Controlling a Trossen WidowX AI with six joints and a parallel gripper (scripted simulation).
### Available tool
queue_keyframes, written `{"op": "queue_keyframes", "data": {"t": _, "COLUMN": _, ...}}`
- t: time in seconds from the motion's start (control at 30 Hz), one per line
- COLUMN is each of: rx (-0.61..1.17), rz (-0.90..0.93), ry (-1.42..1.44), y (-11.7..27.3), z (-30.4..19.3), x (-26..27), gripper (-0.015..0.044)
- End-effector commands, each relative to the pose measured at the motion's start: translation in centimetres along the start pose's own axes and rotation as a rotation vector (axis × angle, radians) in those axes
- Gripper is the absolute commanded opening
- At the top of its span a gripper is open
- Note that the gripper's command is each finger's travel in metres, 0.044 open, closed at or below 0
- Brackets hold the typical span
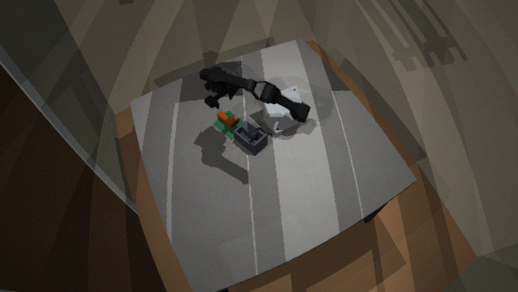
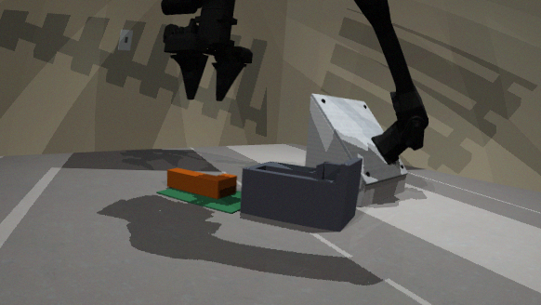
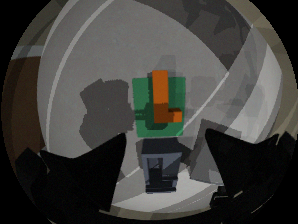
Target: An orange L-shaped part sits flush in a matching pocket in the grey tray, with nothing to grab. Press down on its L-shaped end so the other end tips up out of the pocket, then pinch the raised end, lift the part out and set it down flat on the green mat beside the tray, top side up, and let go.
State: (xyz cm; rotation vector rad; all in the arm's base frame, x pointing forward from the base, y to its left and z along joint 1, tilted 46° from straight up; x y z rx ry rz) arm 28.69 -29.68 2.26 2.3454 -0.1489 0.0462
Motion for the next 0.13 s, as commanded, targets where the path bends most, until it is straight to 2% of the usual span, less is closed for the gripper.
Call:
{"op": "queue_keyframes", "data": {"t": 0.0, "rx": -0.001, "rz": 0.002, "ry": -0.004, "y": -0.01, "z": 0.03, "x": -0.02, "gripper": 0.04}}
{"op": "queue_keyframes", "data": {"t": 0.1, "rx": -0.001, "rz": 0.002, "ry": -0.004, "y": -0.01, "z": 0.03, "x": -0.02, "gripper": 0.04}}
Point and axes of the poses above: the point midway between the two fingers, 35 mm back from their tips, its own y axis back along the fingers, its own x axis across the jaws, z = x × y, the point moved 9 cm from there along y, back along the fingers, and after that the axes turned 15 degrees about -y, right-handed, at the moved point
